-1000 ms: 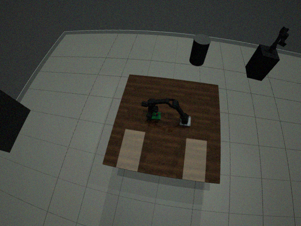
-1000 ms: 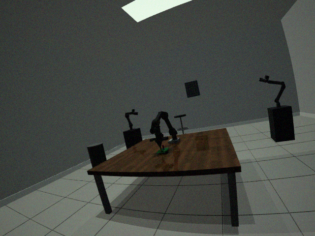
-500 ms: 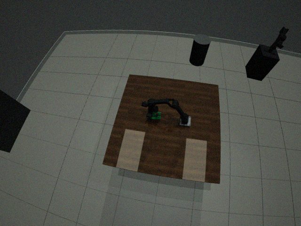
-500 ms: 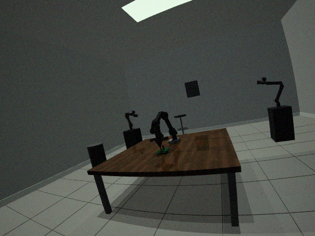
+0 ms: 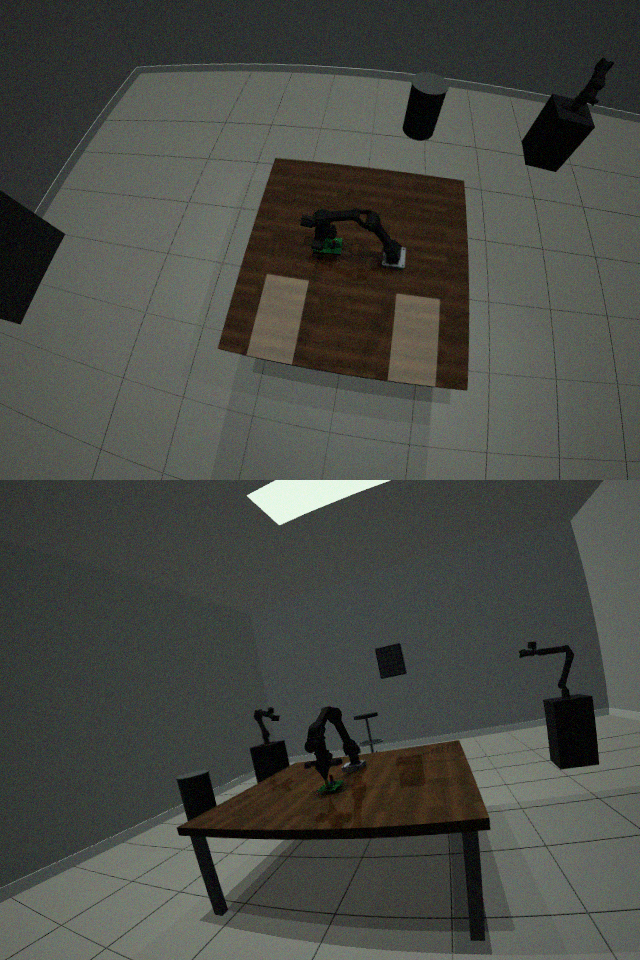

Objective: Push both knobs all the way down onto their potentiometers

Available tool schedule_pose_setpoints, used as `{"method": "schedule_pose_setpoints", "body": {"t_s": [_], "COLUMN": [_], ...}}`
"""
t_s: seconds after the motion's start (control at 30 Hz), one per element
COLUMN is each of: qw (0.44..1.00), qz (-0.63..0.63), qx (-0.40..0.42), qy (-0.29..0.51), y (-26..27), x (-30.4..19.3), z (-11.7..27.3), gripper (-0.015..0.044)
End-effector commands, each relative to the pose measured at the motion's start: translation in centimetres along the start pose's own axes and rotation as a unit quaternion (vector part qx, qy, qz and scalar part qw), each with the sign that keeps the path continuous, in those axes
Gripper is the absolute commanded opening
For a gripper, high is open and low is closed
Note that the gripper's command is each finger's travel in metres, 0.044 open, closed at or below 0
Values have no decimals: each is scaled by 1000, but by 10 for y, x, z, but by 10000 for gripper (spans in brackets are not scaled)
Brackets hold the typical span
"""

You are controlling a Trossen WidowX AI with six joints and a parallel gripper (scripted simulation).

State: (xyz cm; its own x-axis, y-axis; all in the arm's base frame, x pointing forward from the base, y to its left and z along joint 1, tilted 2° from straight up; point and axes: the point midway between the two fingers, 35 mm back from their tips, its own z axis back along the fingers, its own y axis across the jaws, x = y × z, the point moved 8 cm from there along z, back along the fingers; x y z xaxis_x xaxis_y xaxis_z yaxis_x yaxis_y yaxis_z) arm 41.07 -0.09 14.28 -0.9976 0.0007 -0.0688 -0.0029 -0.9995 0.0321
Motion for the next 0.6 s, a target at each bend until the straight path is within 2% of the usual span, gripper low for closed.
{"method": "schedule_pose_setpoints", "body": {"t_s": [0.0, 0.57], "qw": [1000, 1000], "qz": [1, 2], "qx": [2, 2], "qy": [-16, -16], "y": [0, 0], "x": [-5, -5], "z": [-29, -26], "gripper": [0, 0]}}
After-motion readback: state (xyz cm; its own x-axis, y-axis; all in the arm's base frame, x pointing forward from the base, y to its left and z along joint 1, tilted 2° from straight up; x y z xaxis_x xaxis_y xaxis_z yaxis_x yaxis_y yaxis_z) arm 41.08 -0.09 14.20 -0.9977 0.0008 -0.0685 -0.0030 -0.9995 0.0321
